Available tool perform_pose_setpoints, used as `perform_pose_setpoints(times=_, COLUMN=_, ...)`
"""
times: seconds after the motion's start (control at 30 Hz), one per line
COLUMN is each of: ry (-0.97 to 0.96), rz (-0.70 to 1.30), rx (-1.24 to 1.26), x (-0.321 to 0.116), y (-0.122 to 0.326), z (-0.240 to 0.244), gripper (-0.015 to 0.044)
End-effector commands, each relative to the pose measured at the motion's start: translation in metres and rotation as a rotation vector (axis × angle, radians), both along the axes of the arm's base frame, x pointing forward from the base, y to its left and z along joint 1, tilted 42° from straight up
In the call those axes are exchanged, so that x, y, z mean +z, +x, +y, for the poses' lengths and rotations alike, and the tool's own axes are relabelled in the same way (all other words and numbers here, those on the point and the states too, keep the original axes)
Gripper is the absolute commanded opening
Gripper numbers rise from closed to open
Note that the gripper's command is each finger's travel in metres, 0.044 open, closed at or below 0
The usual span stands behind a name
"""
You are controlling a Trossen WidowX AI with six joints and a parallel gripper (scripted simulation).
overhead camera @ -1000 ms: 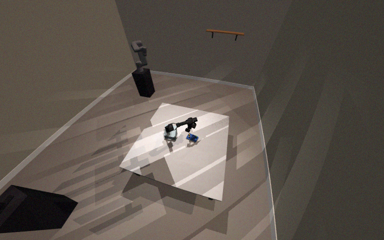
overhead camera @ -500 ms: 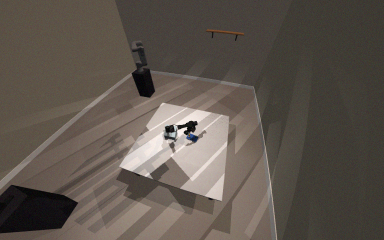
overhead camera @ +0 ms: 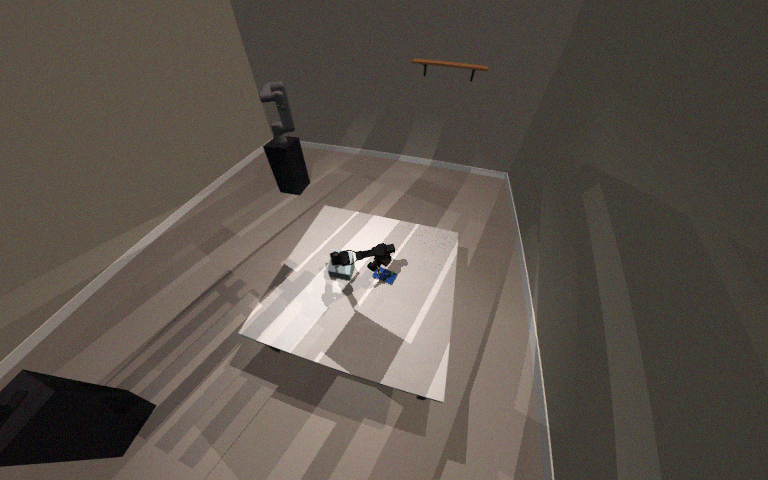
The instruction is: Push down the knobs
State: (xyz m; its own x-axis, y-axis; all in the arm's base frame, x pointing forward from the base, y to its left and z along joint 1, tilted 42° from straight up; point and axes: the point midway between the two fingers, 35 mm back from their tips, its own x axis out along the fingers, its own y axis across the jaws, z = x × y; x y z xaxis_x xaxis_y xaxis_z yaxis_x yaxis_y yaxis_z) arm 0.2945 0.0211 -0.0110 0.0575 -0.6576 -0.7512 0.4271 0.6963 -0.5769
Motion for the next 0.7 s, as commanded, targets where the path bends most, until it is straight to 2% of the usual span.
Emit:
perform_pose_setpoints(times=0.0, ry=-0.008, rz=0.01, rx=0.004, x=-0.0064, y=-0.0028, z=-0.0063, gripper=0.0)
perform_pose_setpoints(times=0.67, ry=-0.008, rz=0.01, rx=0.004, x=-0.0107, y=-0.0026, z=-0.0103, gripper=0.0)
